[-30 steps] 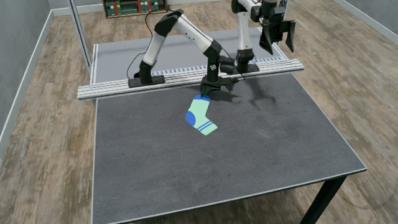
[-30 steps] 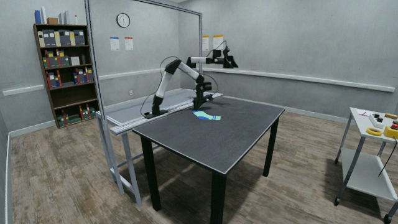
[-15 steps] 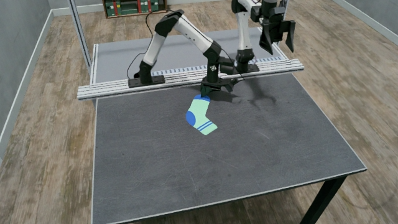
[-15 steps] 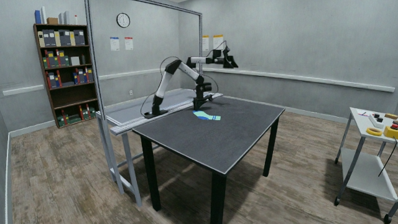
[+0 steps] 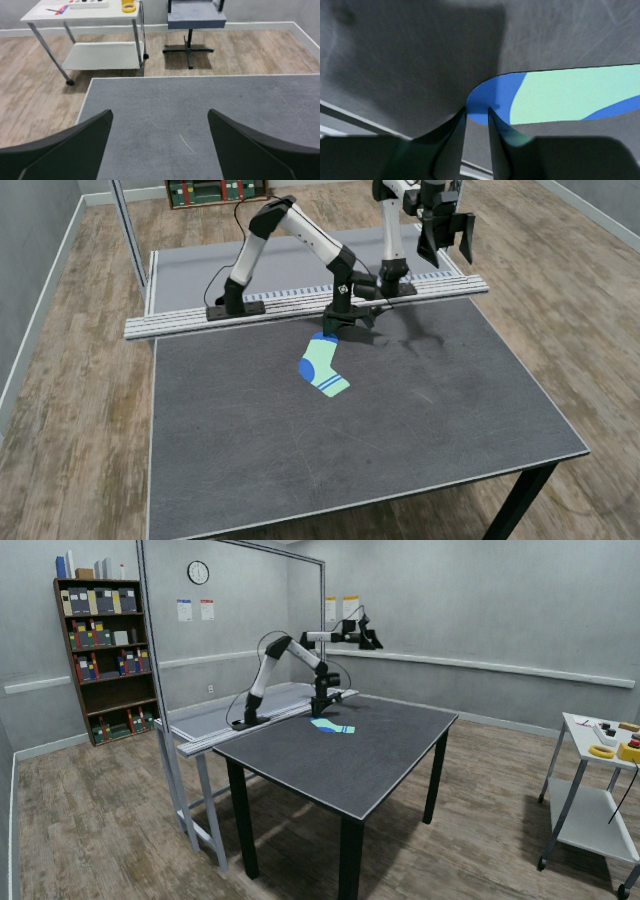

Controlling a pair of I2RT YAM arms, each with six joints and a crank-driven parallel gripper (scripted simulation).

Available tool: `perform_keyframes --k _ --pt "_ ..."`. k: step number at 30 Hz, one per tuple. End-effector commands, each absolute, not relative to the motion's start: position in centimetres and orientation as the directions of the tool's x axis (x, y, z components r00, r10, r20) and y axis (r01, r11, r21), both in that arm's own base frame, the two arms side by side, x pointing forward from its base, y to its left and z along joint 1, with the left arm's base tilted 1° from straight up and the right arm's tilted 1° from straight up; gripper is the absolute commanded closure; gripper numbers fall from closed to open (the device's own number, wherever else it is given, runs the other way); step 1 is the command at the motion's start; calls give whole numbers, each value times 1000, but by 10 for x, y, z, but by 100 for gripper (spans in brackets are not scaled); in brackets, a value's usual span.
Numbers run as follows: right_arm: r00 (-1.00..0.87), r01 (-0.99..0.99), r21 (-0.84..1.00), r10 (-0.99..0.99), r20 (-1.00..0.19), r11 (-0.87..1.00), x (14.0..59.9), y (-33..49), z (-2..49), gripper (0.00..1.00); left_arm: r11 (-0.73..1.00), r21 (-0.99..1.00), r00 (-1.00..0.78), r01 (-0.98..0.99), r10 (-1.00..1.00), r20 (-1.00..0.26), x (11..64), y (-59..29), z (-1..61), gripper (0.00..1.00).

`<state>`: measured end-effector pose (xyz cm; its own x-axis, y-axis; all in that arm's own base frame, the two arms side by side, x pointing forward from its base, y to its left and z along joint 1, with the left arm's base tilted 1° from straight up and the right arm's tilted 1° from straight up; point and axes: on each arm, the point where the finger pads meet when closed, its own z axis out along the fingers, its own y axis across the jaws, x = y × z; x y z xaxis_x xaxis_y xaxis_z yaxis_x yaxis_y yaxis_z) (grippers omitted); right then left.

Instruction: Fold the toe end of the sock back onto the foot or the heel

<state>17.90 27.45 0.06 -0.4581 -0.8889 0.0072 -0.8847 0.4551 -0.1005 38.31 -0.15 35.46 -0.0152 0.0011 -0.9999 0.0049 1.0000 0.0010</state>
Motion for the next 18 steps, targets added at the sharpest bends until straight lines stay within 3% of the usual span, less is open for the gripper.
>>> perform_keyframes --k 1,5,9,10,18 --pt "-460 -883 -115 -888 17 455 180 274 -17 78 1000 0 0 0 0 -1000 382 0 360 0" --pt "-469 -867 -193 -883 8 459 189 272 -19 81 1000 0 0 0 0 -1000 382 0 360 0" --pt "-471 -872 -158 -882 15 463 187 271 -19 83 1000 0 0 0 0 -1000 382 0 360 0" --pt "-471 -860 -227 -882 10 456 192 270 -21 84 1000 0 0 0 0 -1000 382 0 360 0" --pt "-478 -860 -216 -878 19 463 191 268 -22 88 1000 0 0 0 0 -1000 382 0 360 0"
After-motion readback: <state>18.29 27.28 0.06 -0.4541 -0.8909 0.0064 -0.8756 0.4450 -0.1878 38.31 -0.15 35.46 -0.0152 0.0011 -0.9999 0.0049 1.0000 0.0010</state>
